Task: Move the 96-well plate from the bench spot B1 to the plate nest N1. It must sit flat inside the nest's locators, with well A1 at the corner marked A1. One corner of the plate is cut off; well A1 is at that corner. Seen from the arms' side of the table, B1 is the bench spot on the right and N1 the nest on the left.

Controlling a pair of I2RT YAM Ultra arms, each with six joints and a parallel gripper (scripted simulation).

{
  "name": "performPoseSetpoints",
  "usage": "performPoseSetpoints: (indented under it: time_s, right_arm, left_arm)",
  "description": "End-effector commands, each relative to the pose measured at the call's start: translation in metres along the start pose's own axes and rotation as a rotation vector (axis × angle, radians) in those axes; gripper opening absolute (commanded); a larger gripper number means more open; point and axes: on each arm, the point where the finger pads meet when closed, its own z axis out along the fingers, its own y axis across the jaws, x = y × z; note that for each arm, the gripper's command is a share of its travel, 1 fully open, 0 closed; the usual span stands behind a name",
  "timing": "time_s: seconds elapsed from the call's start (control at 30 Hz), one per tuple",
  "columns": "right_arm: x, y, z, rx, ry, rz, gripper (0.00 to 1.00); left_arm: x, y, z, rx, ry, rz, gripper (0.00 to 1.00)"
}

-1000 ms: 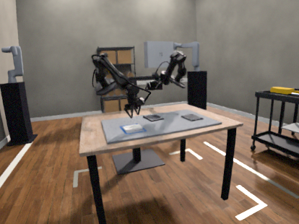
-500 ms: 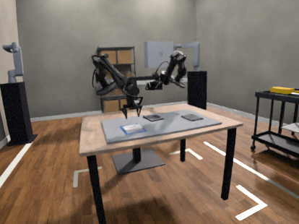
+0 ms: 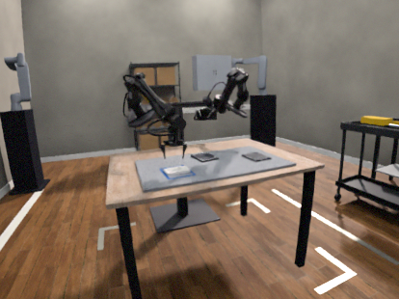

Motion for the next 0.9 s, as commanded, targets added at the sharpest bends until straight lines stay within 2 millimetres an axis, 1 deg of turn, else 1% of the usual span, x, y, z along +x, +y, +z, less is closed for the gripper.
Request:
performPoseSetpoints:
  time_s: [0.0, 0.07, 0.13, 0.33, 0.63, 0.7, 0.87]
  right_arm:
    - [-0.003, -0.003, 0.0, 0.052, 0.001, 0.242, 1.0]
    - [0.0, -0.005, 0.002, 0.064, 0.003, 0.325, 1.0]
    - [0.0, -0.005, 0.002, 0.064, 0.003, 0.325, 1.0]
    - [0.013, -0.009, 0.008, 0.085, 0.035, 0.606, 1.0]
    - [0.027, 0.002, 0.012, 0.067, 0.1, 0.97, 1.0]
    - [0.027, 0.002, 0.012, 0.067, 0.1, 0.97, 1.0]
    - [0.035, 0.007, 0.015, 0.069, 0.146, 1.141, 1.0]
  left_arm:
    - [0.0, -0.008, -0.004, 0.017, 0.0, -0.002, 1.0]
    - [0.0, -0.008, -0.004, 0.017, 0.0, -0.002, 1.0]
    - [0.0, -0.008, -0.004, 0.017, 0.0, -0.002, 1.0]
    - [0.0, -0.008, -0.004, 0.017, 0.0, -0.002, 1.0]
    - [0.0, -0.008, -0.004, 0.017, 0.0, -0.002, 1.0]
    - [0.0, -0.008, -0.004, 0.017, 0.0, -0.002, 1.0]
    - [0.0, -0.008, -0.004, 0.017, 0.0, -0.002, 1.0]
